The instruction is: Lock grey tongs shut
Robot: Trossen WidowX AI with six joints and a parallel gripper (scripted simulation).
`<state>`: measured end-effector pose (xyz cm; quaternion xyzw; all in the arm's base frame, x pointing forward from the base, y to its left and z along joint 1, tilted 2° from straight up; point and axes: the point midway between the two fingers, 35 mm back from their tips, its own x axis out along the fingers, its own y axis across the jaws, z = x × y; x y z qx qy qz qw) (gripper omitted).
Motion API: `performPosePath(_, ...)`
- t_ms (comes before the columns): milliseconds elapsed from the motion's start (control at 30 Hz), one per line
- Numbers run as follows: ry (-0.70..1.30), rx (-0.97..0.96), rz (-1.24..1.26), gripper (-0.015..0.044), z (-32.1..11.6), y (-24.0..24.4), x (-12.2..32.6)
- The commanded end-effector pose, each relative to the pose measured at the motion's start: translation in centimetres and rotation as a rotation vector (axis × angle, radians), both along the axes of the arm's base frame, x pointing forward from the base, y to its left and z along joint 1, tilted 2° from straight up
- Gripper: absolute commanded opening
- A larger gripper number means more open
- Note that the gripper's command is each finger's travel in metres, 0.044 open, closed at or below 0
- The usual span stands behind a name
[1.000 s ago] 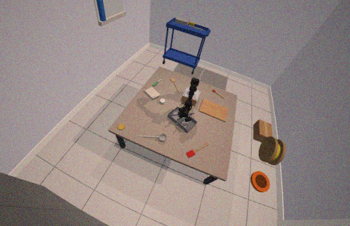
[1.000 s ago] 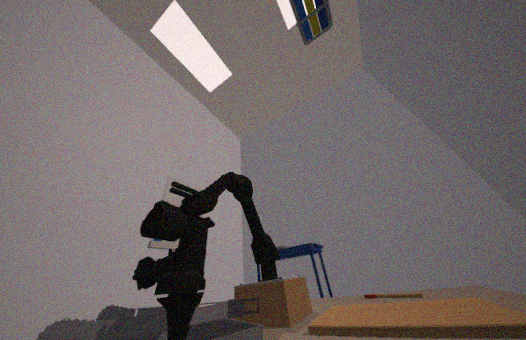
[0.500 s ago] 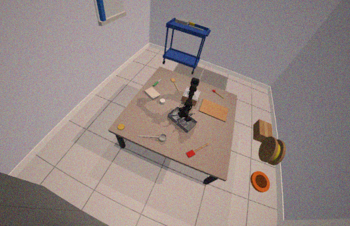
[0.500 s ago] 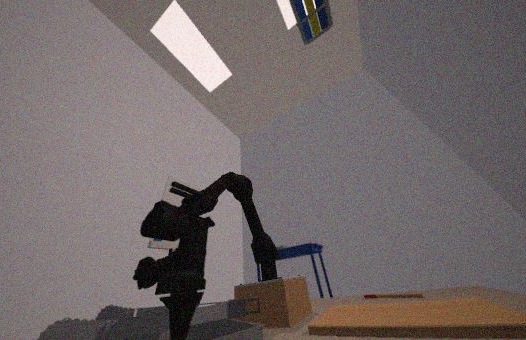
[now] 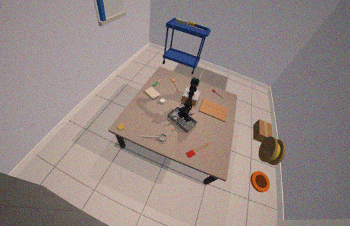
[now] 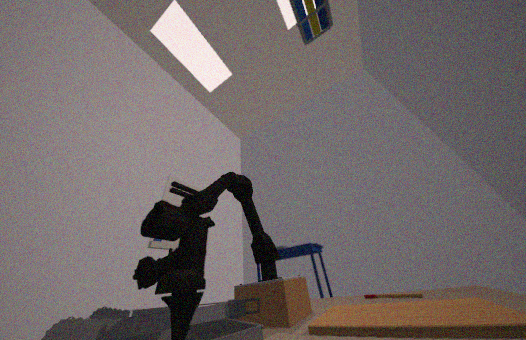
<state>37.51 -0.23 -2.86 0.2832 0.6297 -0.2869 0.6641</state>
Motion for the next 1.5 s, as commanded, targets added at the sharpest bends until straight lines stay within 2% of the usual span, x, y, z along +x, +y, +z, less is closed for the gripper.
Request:
performPosePath(0, -0.003, 0.0, 0.0, 0.0187, 0.0, 0.0, 0.1)
performPosePath(867, -0.003, 0.0, 0.0, 0.0014, 0.0, 0.0, 0.1)
performPosePath(1067, -0.003, 0.0, 0.0, -0.0143, 0.0, 0.0, 0.1)
performPosePath(1200, -0.003, 0.0, 0.0, -0.015, 0.0, 0.0, 0.1)
performPosePath(1300, -0.002, -0.001, 0.0, -0.015, 1.5, 0.0, 0.3)
performPosePath(1467, 0.003, -0.002, 0.0, -0.015, 8.2, 0.3, 0.5)
